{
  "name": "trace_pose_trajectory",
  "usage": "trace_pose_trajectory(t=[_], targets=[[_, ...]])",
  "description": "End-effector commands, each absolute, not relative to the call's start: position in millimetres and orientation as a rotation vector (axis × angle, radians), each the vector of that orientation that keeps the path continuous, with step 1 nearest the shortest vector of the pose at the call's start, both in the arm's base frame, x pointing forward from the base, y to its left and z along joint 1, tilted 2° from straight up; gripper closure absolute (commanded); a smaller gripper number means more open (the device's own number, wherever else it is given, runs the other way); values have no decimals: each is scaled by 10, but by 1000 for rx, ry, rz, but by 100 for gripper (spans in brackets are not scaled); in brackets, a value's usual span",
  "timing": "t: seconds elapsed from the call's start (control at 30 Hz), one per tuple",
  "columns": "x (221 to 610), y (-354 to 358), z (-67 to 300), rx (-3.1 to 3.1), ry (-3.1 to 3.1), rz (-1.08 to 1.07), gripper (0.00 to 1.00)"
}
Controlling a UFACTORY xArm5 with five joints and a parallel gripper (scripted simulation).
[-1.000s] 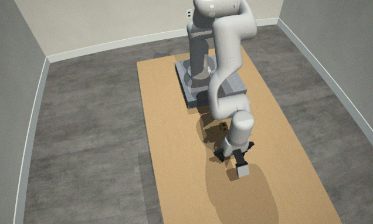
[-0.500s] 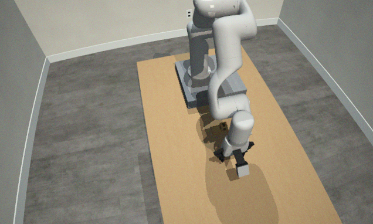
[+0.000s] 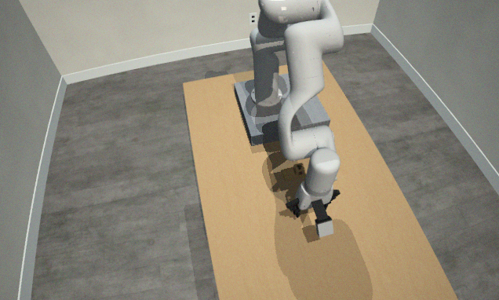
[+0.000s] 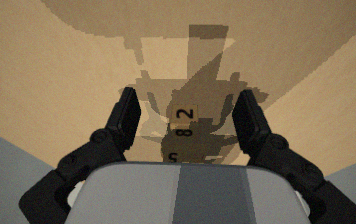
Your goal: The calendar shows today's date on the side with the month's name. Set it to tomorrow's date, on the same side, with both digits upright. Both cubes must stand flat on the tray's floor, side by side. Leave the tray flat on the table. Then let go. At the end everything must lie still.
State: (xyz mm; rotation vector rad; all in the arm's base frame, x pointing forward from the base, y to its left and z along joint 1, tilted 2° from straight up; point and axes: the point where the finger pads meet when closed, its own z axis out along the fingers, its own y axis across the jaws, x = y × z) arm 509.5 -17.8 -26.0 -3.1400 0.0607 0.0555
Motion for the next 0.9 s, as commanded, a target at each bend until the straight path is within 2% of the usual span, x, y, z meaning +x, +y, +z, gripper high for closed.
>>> trace_pose_trajectory(t=[0.0, 0.3, 0.87], targets=[[5111, -179, -245, -3140, 61, 49, 0], [5112, -178, -207, -3140, 61, 49, 0], [5129, -171, 334, -3140, 61, 49, 0]])
